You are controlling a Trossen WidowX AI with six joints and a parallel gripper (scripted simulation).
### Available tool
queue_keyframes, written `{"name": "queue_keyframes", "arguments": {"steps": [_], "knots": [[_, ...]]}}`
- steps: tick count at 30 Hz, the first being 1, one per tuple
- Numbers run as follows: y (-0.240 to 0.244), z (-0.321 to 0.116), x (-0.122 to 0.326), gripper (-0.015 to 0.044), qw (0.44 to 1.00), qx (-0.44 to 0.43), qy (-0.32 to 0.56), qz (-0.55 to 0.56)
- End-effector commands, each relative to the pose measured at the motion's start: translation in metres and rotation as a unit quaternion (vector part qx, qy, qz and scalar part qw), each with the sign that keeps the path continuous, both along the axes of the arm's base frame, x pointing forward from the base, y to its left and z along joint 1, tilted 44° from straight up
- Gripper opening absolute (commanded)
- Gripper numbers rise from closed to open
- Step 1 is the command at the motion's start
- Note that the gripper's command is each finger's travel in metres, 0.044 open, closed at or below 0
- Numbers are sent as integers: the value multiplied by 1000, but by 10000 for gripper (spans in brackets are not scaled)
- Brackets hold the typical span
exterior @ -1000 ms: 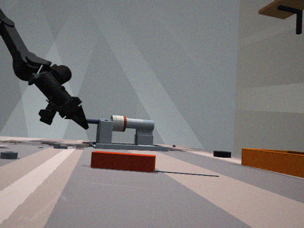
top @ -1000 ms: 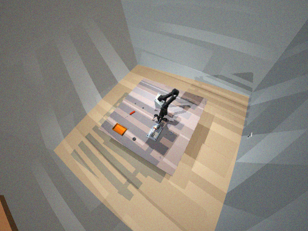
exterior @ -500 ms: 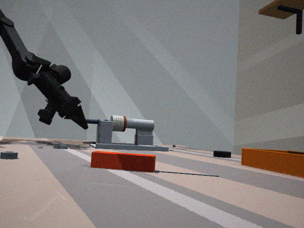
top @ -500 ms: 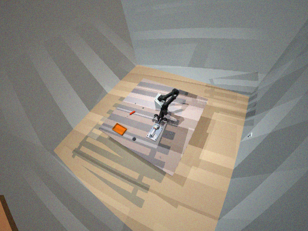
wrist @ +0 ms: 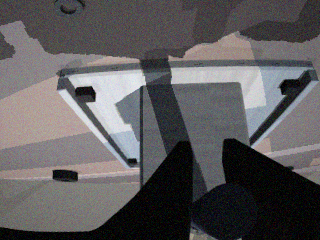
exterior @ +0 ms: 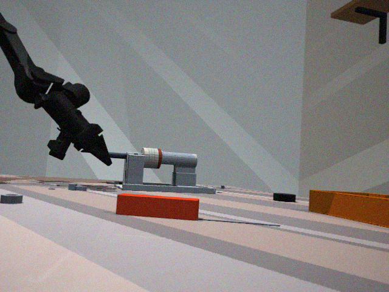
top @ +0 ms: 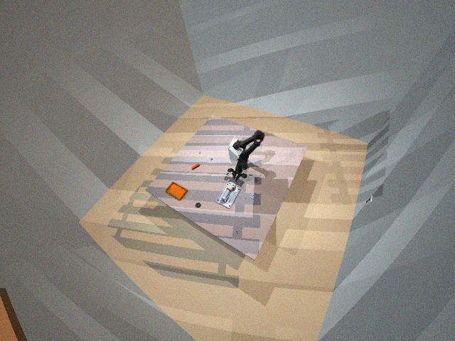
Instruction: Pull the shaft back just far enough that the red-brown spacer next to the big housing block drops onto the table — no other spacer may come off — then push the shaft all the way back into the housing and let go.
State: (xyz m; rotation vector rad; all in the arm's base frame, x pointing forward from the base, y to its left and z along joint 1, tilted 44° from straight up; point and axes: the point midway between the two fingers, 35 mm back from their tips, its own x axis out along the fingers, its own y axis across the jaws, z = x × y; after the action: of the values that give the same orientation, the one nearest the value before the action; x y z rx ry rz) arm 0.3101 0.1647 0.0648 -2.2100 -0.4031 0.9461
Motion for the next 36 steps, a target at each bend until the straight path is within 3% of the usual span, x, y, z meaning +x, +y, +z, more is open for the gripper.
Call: {"name": "queue_keyframes", "arguments": {"steps": [1,36], "knots": [[0,1,-2,0,1000,2,0,0],[0,1,-6,0,1000,2,1,0]]}}
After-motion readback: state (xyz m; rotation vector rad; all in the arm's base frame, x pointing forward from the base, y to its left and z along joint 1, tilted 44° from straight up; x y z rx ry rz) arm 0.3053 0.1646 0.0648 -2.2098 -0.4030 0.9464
